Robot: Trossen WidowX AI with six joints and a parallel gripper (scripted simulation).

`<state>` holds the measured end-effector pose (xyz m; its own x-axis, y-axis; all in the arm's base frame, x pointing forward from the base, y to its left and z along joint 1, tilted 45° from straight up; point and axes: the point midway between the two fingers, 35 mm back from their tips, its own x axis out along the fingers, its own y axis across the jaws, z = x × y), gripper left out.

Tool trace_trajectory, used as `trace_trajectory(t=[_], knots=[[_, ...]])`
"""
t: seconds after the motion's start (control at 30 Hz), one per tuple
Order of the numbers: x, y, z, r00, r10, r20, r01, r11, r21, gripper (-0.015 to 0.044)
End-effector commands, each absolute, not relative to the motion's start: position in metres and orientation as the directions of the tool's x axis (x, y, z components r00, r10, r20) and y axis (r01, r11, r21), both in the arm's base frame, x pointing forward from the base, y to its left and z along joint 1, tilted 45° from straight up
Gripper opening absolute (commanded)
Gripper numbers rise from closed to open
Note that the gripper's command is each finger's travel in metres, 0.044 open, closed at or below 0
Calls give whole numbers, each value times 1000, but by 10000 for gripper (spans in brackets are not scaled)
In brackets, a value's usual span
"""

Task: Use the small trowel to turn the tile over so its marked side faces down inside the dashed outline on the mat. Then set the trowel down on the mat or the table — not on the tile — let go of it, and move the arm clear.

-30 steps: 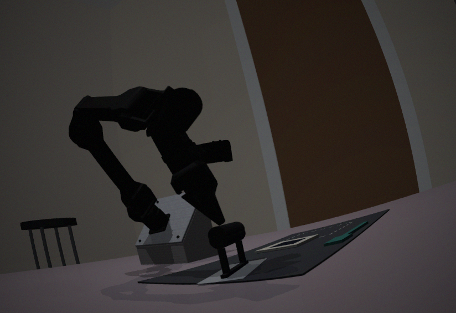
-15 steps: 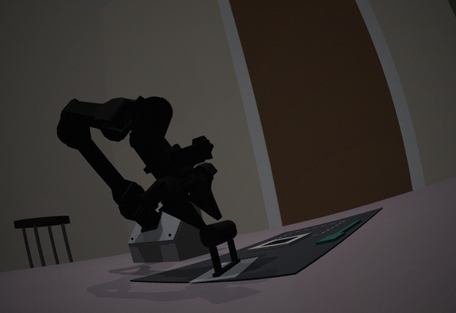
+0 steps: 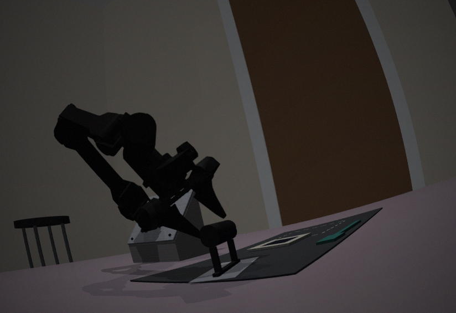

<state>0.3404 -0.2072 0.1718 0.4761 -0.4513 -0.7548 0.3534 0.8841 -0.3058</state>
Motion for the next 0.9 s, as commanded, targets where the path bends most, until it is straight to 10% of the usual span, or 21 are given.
trace_trajectory(t=[0.0,0.87], knots=[[337,-206,171,514,-435,-739,438,874,-210,300],[322,-201,165,696,-363,-620,676,622,395,300]])
